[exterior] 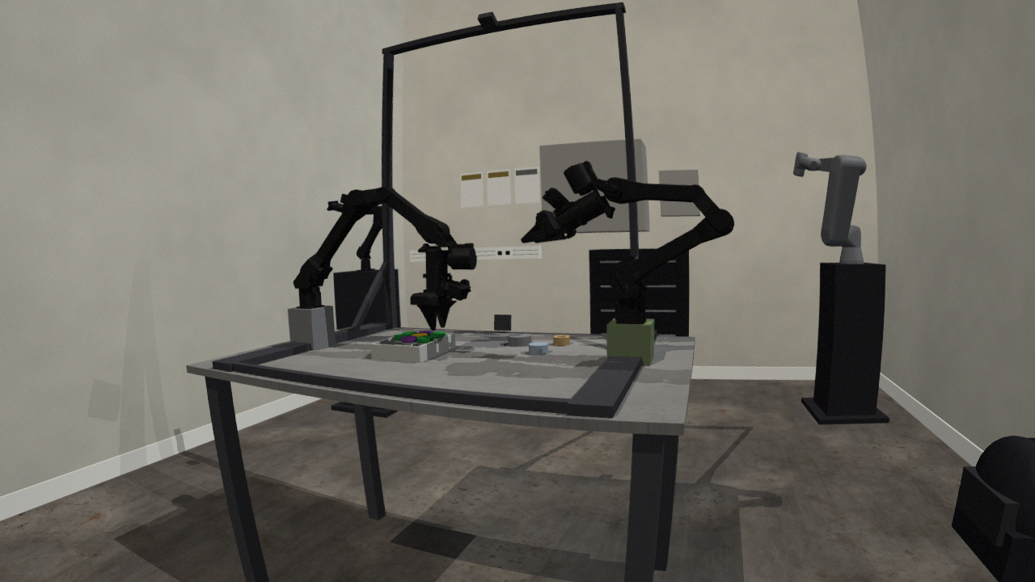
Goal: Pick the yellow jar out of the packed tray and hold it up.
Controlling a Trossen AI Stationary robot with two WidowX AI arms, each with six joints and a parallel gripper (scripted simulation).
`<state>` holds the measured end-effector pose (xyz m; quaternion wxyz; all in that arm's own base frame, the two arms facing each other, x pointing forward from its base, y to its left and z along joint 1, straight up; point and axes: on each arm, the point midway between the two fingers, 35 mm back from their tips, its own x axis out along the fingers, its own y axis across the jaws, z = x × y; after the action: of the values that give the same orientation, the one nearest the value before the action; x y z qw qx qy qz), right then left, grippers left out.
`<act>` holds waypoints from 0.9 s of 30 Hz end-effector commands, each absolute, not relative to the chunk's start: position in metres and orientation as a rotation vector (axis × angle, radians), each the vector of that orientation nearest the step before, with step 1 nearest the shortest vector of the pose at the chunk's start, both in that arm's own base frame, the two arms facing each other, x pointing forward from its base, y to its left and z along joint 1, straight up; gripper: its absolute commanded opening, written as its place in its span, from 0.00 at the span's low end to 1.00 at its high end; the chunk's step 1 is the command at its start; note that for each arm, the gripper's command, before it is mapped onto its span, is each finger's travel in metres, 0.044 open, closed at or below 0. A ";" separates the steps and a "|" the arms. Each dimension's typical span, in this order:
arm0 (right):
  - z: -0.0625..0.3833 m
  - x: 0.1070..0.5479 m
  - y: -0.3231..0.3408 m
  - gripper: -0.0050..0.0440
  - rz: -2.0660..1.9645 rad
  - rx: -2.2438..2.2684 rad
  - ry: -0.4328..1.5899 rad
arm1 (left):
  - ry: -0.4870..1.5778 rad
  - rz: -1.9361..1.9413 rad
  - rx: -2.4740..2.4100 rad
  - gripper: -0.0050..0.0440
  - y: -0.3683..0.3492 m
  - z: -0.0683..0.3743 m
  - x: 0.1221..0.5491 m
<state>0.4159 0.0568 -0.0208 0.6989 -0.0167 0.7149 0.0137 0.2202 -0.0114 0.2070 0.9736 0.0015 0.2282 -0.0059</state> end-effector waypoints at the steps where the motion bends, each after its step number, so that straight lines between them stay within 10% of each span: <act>1: 0.027 0.429 0.060 0.61 0.040 -0.030 1.518 | 0.441 -0.006 0.000 1.00 -0.010 0.214 0.220; 14: 0.020 0.389 0.059 0.12 0.037 -0.031 1.538 | 0.428 -0.007 0.001 1.00 -0.011 0.228 0.251; 27: 0.015 0.307 0.055 0.10 0.038 -0.031 1.542 | 0.422 -0.003 0.001 1.00 -0.010 0.227 0.335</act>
<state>0.3243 0.0537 0.0039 0.6987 -0.0172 0.7150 0.0137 0.3062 -0.0119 0.2141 0.9738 -0.0006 0.2273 -0.0030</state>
